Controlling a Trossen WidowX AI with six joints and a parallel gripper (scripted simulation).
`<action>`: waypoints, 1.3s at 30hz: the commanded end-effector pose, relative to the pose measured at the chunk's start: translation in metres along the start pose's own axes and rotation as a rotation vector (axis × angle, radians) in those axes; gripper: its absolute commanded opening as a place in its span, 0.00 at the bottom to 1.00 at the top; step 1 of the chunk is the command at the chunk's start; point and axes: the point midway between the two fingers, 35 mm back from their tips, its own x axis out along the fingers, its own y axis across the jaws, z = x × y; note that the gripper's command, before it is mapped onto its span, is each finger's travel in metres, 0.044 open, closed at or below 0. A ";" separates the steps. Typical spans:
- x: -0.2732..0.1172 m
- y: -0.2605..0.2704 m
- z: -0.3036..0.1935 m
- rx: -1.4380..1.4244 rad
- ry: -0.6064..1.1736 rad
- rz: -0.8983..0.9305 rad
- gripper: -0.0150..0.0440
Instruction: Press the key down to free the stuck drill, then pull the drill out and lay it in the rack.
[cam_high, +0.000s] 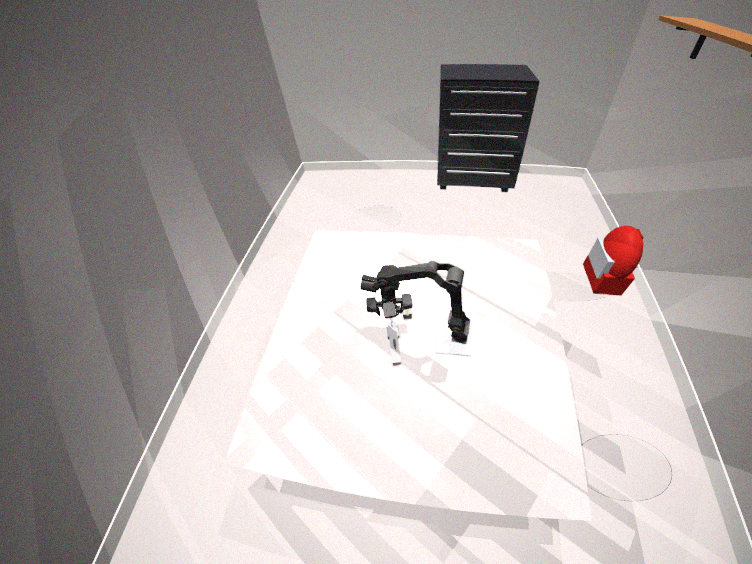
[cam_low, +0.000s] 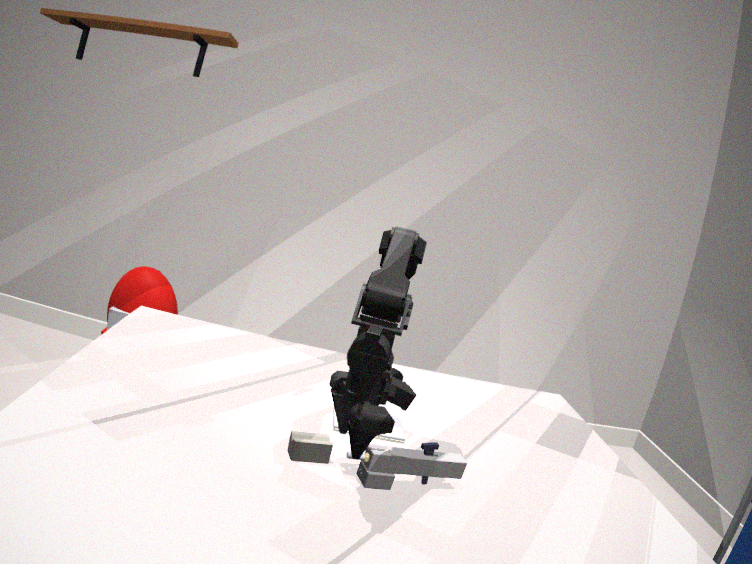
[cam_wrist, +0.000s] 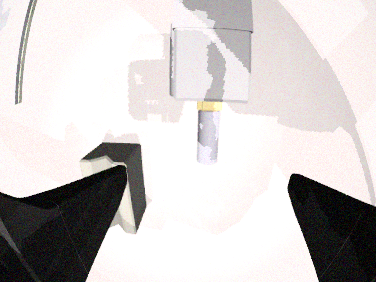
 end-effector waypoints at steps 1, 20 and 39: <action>0.002 0.001 -0.002 -0.020 0.002 0.003 1.00; 0.019 0.000 0.002 -0.020 0.002 0.003 1.00; 0.048 0.001 0.010 -0.020 0.001 0.003 1.00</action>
